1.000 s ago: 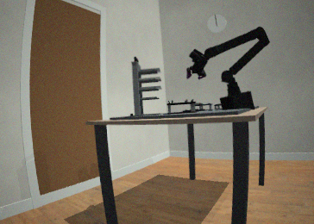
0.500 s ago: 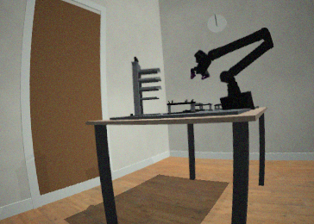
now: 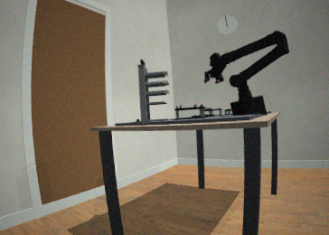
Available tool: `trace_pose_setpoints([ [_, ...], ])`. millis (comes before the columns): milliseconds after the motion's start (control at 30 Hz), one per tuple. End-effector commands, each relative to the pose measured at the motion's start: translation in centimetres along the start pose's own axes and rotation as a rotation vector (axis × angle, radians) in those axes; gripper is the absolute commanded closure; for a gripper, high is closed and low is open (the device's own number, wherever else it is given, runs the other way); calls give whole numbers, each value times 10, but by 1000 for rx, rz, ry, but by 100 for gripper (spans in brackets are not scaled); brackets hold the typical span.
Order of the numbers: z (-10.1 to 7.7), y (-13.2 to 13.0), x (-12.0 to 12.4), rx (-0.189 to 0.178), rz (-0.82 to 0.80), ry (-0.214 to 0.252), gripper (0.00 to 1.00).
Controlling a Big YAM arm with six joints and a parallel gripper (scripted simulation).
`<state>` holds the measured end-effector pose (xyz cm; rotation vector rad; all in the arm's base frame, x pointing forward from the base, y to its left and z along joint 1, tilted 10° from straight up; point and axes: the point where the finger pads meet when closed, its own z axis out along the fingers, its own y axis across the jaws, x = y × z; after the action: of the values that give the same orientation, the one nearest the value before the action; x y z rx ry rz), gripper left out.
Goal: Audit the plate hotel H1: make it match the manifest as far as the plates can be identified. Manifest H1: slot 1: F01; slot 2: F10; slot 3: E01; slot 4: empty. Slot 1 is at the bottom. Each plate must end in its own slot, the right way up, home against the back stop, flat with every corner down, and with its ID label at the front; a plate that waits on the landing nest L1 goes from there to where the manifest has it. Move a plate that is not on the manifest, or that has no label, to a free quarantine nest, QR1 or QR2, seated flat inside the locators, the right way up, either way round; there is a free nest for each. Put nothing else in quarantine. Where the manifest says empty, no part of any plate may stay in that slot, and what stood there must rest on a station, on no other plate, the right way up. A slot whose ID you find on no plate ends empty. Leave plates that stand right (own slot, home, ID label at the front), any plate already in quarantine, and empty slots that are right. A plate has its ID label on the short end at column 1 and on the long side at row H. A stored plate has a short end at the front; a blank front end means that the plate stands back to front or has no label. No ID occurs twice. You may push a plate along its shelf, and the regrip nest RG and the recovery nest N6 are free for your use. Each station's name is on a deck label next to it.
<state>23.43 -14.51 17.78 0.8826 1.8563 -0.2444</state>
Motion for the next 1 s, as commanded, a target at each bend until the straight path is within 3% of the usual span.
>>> trace_pose_setpoints([
  [0, -1, -15, -6, 25, -34, -21, 0],
  [500, 5, -57, -11, 28, -42, -23, 0],
  [967, 18, -52, 13, 12, -31, -25, 0],
])
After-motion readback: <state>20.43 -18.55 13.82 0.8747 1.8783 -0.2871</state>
